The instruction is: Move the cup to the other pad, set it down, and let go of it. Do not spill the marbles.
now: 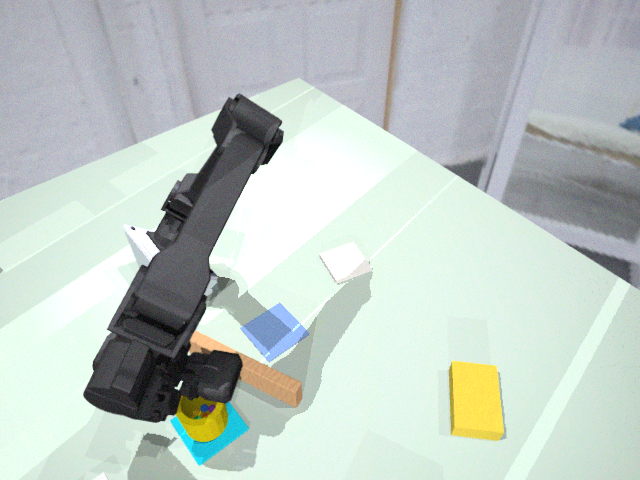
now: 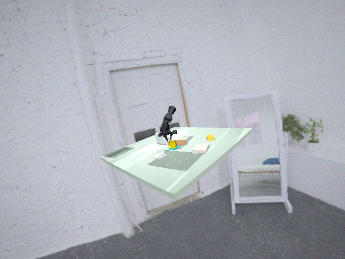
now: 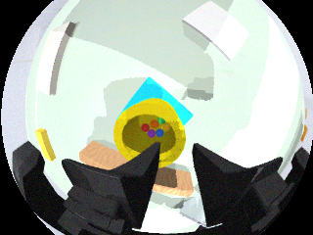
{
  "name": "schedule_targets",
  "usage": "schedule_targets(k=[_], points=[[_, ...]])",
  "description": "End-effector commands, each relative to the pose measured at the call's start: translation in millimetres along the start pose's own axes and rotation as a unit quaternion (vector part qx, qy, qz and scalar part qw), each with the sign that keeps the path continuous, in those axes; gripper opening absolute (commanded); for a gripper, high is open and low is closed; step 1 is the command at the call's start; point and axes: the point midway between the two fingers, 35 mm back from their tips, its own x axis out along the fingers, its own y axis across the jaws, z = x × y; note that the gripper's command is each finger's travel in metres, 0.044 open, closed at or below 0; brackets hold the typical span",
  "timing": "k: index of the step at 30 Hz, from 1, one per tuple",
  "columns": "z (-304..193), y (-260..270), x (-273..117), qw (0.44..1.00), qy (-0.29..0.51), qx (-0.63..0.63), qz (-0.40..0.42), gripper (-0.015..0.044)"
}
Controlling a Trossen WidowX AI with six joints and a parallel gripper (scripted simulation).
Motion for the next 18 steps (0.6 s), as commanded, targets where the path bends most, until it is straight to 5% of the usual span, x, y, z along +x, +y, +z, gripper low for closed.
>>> schedule_targets(k=[1,8,18], points=[[0.7,0.6,-8.8,1.000,-0.003,-0.004,-0.002,0.0147],[-1.3,-0.9,-15.8,1.000,-0.003,-0.003,-0.002,0.0147],[-1.1,-1.3,-13.1,1.000,0.000,0.001,0.001,0.0409]])
